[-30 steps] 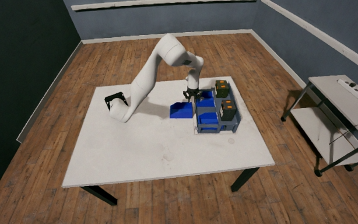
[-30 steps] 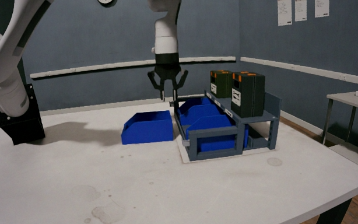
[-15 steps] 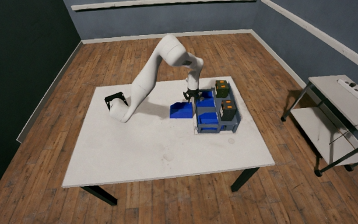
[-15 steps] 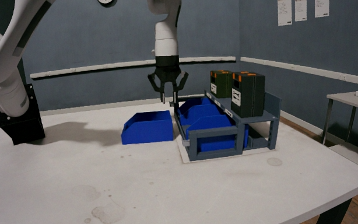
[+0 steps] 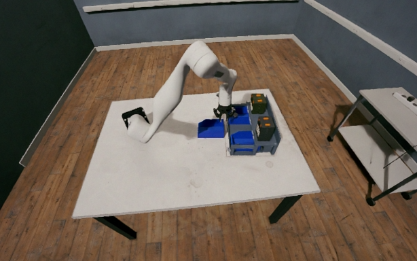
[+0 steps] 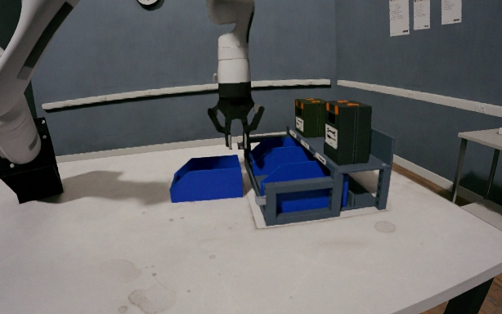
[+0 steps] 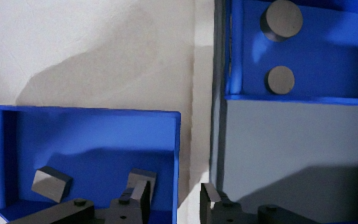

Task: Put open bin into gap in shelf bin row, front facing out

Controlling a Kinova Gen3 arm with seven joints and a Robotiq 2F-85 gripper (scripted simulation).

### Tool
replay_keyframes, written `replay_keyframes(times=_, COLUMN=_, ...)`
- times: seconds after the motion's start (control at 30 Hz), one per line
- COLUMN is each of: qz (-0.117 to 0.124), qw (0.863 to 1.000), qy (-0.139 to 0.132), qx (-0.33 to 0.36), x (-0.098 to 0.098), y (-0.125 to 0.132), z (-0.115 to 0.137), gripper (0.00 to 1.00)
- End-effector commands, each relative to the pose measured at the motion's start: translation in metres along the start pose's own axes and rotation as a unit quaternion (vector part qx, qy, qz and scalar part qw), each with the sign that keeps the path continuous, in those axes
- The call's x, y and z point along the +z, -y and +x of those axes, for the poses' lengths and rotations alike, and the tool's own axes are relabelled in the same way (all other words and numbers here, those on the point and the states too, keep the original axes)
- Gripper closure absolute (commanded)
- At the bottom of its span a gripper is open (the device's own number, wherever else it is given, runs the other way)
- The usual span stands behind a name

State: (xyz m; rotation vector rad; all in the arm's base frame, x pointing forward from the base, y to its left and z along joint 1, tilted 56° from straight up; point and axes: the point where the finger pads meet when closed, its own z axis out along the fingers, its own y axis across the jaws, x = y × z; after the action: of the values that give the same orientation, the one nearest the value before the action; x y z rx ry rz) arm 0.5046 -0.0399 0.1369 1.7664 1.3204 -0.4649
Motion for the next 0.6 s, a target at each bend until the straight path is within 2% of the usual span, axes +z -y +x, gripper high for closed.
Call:
replay_keyframes(times=0.0, qz=-0.001, qw=1.000, qy=-0.001, qx=0.000, x=-0.0008, y=-0.0003, z=0.0005, gripper=0.61)
replay_keyframes(times=0.2, qz=-0.001, qw=1.000, qy=-0.001, qx=0.000, x=0.0092, y=-0.0004, z=0.0004, gripper=0.61)
replay_keyframes(times=0.57, qz=-0.001, qw=1.000, qy=-0.001, qx=0.000, x=0.0092, y=-0.0004, z=0.0004, gripper=0.61)
